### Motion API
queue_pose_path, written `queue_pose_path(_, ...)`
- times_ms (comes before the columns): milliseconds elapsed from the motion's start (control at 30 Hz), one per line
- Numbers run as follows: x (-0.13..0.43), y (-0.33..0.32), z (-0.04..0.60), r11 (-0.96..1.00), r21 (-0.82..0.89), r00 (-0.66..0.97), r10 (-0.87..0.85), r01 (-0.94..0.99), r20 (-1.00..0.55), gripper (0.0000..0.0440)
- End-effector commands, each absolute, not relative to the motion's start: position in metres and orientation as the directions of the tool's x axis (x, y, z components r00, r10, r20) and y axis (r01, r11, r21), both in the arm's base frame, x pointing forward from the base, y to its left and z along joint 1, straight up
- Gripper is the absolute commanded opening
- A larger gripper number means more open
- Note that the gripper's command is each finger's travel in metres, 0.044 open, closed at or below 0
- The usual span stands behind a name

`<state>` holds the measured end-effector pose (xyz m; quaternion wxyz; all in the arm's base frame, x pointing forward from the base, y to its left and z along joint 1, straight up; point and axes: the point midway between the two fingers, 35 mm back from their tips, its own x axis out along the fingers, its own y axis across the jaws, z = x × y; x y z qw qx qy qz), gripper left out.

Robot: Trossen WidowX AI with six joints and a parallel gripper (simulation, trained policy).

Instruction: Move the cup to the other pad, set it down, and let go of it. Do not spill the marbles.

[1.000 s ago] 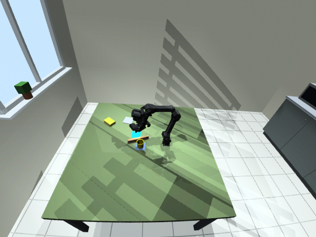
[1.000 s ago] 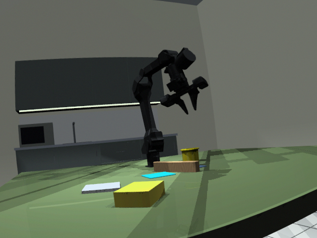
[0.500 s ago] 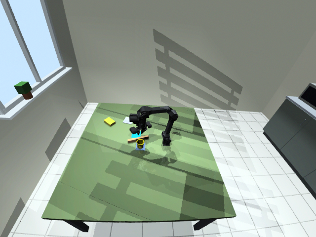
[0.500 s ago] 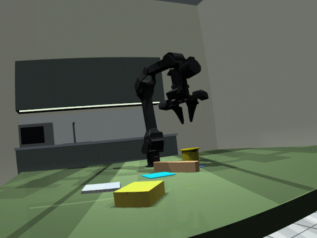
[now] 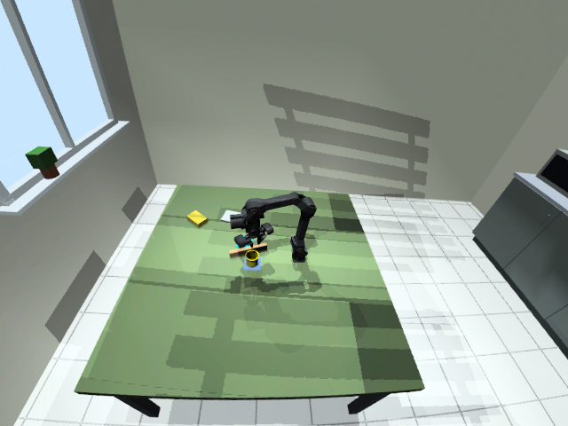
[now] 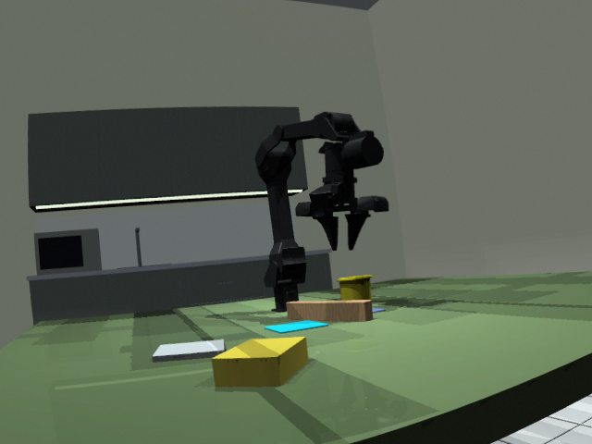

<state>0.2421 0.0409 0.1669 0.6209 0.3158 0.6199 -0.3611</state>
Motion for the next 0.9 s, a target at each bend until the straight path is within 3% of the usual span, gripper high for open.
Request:
queue_pose_path(0, 0.24, 0.04, 0.158, 0.525, -0.082, -0.053, -0.07, 0.847, -0.996, 0.017)
queue_pose_path(867, 0.228, 0.037, 0.08, 0.508, -0.184, -0.141, -0.122, 0.841, -0.982, 0.018)
